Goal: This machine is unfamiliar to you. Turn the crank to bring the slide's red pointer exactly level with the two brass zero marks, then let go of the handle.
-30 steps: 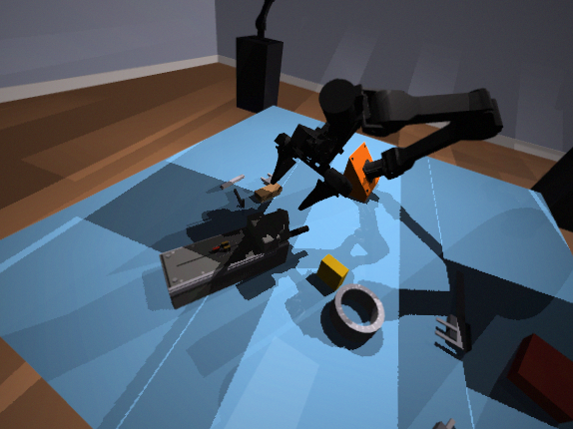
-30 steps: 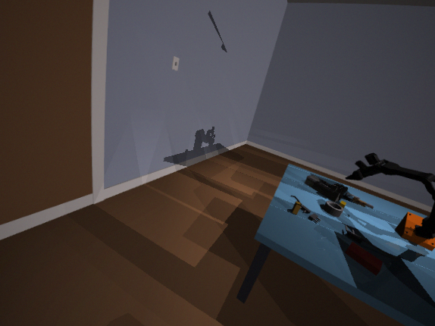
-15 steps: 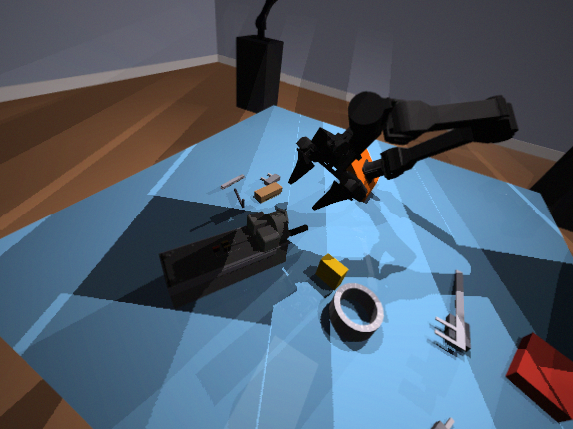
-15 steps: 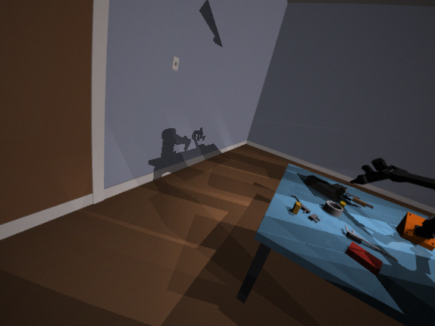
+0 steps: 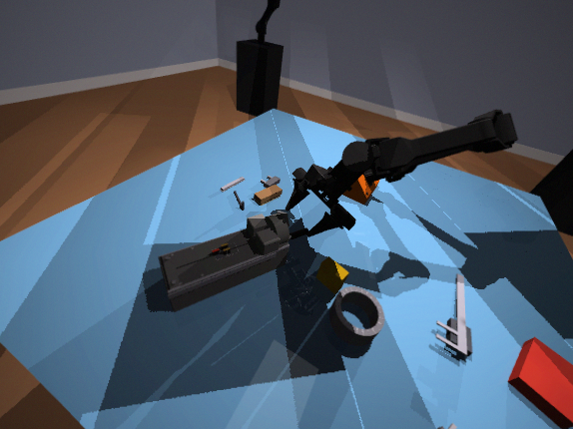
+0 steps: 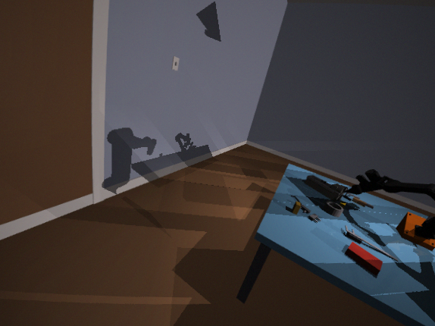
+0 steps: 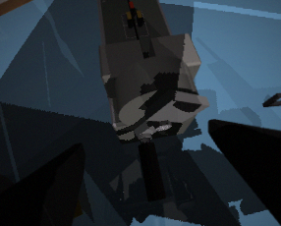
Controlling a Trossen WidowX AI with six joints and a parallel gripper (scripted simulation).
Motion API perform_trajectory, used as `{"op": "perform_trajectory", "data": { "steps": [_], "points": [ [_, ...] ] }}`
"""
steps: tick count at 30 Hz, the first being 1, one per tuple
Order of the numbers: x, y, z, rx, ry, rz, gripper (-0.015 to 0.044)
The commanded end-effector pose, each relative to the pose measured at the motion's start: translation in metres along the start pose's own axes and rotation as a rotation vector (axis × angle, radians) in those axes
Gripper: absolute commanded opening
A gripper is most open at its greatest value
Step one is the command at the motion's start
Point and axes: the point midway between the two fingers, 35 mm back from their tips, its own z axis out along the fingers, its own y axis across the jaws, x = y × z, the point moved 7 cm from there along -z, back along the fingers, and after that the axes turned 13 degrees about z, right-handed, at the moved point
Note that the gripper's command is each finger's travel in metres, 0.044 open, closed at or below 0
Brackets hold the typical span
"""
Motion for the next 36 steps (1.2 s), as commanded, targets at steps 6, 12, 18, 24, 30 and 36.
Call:
{"op": "perform_trajectory", "data": {
  "steps": [6,12,18,24,30,36],
  "points": [
    [0.012,-0.004,0.011,0.001,-0.008,-0.001,0.044],
    [0.018,-0.005,0.018,0.001,-0.007,-0.001,0.044],
    [0.025,-0.007,0.026,0.001,-0.007,0.0,0.044],
    [0.031,-0.008,0.033,0.001,-0.007,0.0,0.044],
    [0.038,-0.01,0.039,0.0,-0.006,0.0,0.044],
    [0.045,-0.011,0.045,0.0,-0.006,0.001,0.044]
  ]
}}
